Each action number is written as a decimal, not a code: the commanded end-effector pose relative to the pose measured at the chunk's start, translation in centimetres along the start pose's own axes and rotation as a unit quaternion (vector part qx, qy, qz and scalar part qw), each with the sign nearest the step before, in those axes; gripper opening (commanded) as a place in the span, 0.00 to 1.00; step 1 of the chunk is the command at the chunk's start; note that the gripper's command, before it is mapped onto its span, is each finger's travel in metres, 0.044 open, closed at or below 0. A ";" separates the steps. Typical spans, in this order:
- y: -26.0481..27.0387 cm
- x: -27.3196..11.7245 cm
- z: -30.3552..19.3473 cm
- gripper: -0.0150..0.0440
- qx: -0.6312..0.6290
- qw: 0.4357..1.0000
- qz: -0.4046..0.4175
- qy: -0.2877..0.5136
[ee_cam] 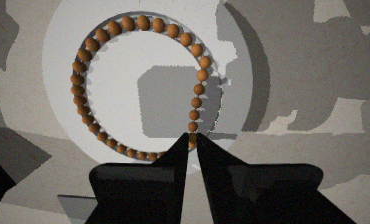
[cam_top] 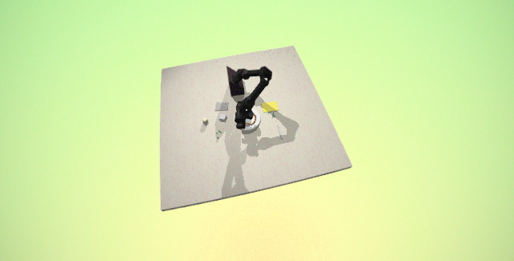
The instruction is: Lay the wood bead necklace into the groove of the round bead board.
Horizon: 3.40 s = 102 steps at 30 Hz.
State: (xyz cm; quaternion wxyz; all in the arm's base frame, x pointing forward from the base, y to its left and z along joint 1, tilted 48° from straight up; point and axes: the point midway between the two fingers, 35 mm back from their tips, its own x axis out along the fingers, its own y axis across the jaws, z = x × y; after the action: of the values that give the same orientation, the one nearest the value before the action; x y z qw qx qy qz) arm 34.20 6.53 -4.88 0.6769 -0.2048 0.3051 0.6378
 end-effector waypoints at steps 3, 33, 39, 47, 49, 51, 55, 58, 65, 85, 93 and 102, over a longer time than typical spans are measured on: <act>0.0 0.0 0.0 0.25 0.000 1.000 0.000 0.000; -0.9 -0.6 -0.3 0.25 0.003 1.000 -0.001 -0.002; -0.9 -0.4 -0.3 0.25 0.003 1.000 -0.001 -0.002; -0.8 -0.2 -0.3 0.43 0.001 1.000 -0.001 -0.001; -0.8 -0.2 -0.3 0.52 0.001 1.000 -0.001 -0.001; -0.8 -0.2 -0.3 0.61 0.001 1.000 -0.001 -0.001; -0.8 -0.2 -0.3 0.79 0.001 1.000 -0.001 -0.001; -0.9 -0.6 -0.3 0.92 0.003 1.000 -0.001 -0.002; -0.8 -0.6 -0.3 1.00 0.003 1.000 -0.001 -0.002; -0.9 -2.1 2.9 0.73 -0.034 0.999 -0.001 -0.002; -0.5 -3.8 6.9 0.46 -0.079 0.997 -0.001 -0.002; -0.6 -3.0 6.7 0.46 -0.080 0.997 -0.002 -0.001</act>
State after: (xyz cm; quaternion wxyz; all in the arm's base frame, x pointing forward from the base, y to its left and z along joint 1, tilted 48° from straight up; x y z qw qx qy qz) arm 35.78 8.91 1.89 0.6589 -0.2584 0.2517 0.6600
